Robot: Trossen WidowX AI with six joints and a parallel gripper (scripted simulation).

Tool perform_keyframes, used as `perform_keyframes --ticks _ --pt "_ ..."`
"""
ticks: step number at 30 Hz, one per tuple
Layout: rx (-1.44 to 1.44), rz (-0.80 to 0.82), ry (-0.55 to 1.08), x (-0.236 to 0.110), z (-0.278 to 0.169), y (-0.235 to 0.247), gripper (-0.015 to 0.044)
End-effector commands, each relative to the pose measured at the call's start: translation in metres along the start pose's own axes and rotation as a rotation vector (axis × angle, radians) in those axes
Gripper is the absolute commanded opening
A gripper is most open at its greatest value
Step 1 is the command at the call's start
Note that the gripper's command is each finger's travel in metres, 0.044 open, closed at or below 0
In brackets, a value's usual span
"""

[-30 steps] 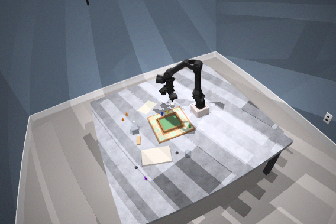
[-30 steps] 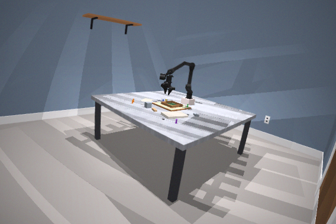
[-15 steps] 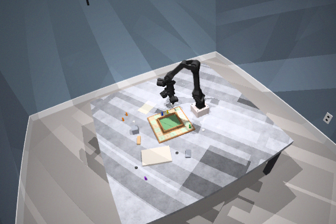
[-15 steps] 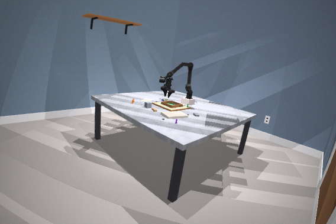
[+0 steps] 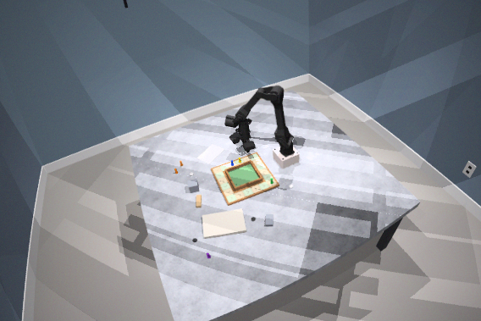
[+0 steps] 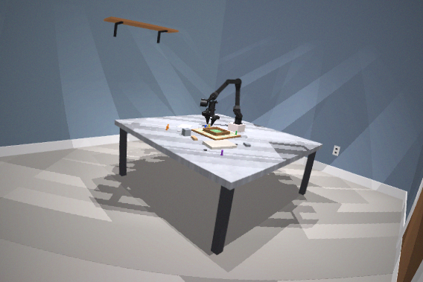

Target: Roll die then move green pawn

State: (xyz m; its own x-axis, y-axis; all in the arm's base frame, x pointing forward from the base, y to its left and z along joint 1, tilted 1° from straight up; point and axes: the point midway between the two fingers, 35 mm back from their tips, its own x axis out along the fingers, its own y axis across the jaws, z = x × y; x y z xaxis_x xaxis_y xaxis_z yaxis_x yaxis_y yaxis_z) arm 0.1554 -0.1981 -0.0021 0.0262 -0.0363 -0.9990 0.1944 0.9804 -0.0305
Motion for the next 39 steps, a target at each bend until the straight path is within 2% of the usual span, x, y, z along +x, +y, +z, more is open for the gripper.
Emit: perform_keyframes --ticks 1,4,10,17,20,29,39 --pt "-0.003 0.007 0.004 0.009 -0.001 0.002 0.0275" --pt "-0.003 0.007 0.004 0.011 -0.001 0.002 0.0275" --pt "-0.003 0.007 0.004 0.011 -0.001 0.002 0.0118" --pt "-0.003 0.007 0.004 0.011 -0.001 0.002 0.0071" --pt "-0.001 -0.011 -0.002 0.008 0.002 -0.002 0.0" --pt "0.003 -0.032 -0.01 -0.031 0.012 -0.013 0.0" --pt "-0.002 -0.004 -0.001 -0.091 0.01 -0.012 0.0"
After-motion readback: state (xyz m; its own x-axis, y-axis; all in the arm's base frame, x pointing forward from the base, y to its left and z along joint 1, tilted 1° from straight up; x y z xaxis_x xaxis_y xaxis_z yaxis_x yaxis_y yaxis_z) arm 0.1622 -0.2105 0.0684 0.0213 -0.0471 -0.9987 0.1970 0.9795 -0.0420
